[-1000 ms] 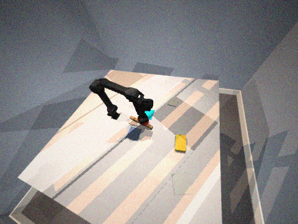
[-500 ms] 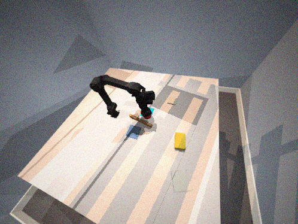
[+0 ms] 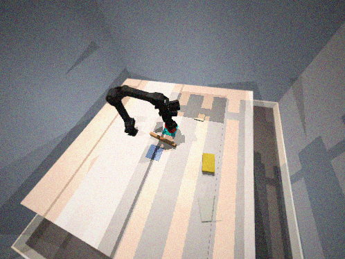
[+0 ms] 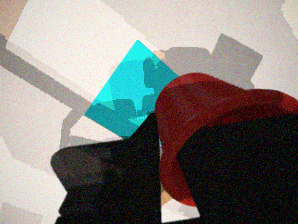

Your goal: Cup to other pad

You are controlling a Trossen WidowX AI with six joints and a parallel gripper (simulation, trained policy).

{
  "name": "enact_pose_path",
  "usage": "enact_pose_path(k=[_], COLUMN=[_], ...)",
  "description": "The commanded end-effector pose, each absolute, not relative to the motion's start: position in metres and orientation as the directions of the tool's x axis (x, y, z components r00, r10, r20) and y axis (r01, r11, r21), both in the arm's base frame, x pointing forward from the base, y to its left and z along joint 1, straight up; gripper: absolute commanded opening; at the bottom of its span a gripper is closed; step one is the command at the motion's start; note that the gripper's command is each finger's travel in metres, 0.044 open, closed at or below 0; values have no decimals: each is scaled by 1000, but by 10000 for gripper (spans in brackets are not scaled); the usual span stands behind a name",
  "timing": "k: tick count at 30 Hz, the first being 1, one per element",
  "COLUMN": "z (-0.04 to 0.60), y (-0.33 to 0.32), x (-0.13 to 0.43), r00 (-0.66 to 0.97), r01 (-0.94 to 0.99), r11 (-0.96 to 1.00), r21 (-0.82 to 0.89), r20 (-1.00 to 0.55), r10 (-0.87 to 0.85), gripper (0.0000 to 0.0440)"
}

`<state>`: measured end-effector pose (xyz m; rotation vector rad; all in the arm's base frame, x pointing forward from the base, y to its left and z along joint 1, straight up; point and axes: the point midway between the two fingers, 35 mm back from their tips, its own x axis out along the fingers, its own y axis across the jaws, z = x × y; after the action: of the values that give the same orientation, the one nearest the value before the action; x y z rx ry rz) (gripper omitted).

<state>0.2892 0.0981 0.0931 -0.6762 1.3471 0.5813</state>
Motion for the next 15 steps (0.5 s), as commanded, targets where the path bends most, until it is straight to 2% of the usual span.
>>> enact_pose_path(k=[1, 9, 15], z=[87, 69, 59], y=[106, 113, 113], x=[285, 276, 273], r00=[136, 137, 146], r01=[-727, -729, -727], r11=[679, 676, 677], r21=[-102, -110, -116], r20=[-991, -991, -989], r10=[-2, -14, -13], gripper=[0, 5, 34])
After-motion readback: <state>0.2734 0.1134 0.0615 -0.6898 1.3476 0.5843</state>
